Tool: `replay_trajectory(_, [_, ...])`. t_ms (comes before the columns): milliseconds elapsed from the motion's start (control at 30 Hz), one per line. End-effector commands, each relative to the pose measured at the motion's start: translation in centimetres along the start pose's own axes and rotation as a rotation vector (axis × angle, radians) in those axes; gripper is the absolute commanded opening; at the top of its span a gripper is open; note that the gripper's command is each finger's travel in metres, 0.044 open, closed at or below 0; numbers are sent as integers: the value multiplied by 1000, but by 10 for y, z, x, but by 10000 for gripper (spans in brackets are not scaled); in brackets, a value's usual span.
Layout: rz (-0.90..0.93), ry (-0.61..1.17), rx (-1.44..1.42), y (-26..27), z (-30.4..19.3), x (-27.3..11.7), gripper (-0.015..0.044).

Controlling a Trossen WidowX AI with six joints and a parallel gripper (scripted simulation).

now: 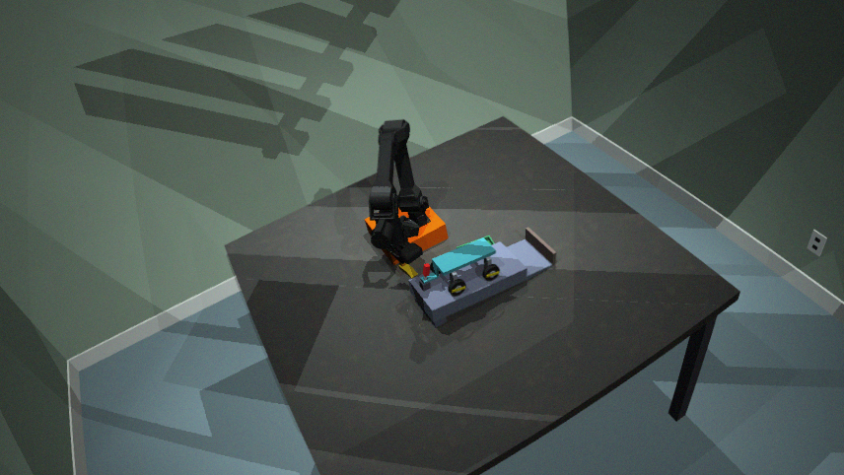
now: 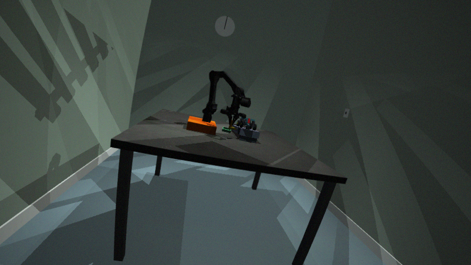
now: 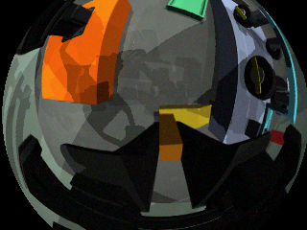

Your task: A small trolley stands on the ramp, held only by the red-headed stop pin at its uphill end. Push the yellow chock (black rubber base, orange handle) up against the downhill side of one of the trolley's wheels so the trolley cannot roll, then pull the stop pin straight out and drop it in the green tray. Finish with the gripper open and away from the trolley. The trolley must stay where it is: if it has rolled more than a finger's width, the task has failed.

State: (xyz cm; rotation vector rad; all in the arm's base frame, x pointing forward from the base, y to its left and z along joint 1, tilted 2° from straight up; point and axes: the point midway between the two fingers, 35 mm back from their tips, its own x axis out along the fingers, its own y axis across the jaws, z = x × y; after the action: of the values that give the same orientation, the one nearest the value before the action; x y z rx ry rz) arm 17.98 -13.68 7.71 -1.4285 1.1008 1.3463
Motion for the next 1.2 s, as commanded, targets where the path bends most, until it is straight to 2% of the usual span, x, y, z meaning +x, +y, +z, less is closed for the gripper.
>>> replay_trajectory(0, [-4,11,3,0,-1,-15,0])
replay_trajectory(700, [-4,12,3,-1,-5,-77,0])
replay_trajectory(933, [-4,12,9,-1,-5,-79,0])
replay_trajectory(1167, [-6,10,216,-1,-5,-79,0])
